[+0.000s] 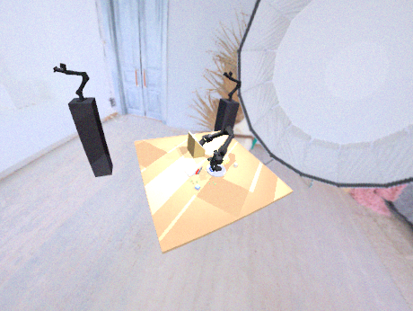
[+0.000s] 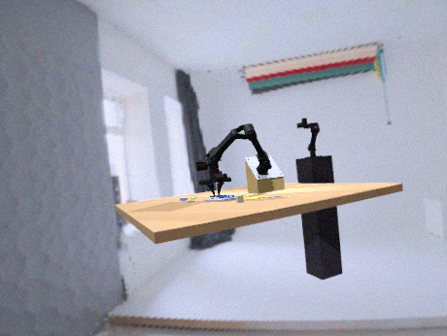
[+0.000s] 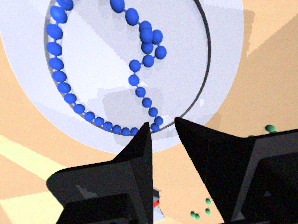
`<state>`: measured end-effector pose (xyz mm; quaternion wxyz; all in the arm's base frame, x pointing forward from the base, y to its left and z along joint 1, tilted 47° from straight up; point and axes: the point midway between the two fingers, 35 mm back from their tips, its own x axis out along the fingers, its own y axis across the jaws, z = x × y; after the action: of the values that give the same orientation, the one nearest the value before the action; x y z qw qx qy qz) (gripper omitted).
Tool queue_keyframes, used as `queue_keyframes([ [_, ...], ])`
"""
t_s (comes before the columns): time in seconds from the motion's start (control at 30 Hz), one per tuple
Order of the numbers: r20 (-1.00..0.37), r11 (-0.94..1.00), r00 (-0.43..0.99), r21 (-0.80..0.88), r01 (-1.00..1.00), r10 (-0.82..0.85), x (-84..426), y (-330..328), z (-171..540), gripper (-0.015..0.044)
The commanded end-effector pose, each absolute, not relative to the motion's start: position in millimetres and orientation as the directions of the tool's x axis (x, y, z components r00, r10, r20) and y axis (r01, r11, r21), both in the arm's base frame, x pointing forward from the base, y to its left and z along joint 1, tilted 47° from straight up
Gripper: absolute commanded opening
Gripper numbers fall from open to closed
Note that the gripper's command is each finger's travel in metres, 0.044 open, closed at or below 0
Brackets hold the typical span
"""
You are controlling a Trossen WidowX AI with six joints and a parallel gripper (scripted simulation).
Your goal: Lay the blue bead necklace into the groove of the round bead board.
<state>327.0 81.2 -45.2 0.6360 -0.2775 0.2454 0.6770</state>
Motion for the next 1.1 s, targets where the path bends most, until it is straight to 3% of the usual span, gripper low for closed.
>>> queue_keyframes([
  [0.0,-0.684,-0.069,-0.042,-0.013,-0.998,0.729,324.9,86.5,-50.4,0.012],
  [0.13,-0.683,-0.069,-0.043,-0.012,-0.998,0.729,324.5,88.2,-52.0,0.012],
  [0.3,-0.687,-0.073,-0.041,-0.017,-0.997,0.726,325.5,86.3,-49.9,0.0],
  [1.07,-0.687,-0.073,-0.041,-0.017,-0.997,0.726,325.5,86.3,-49.9,0.0],
])
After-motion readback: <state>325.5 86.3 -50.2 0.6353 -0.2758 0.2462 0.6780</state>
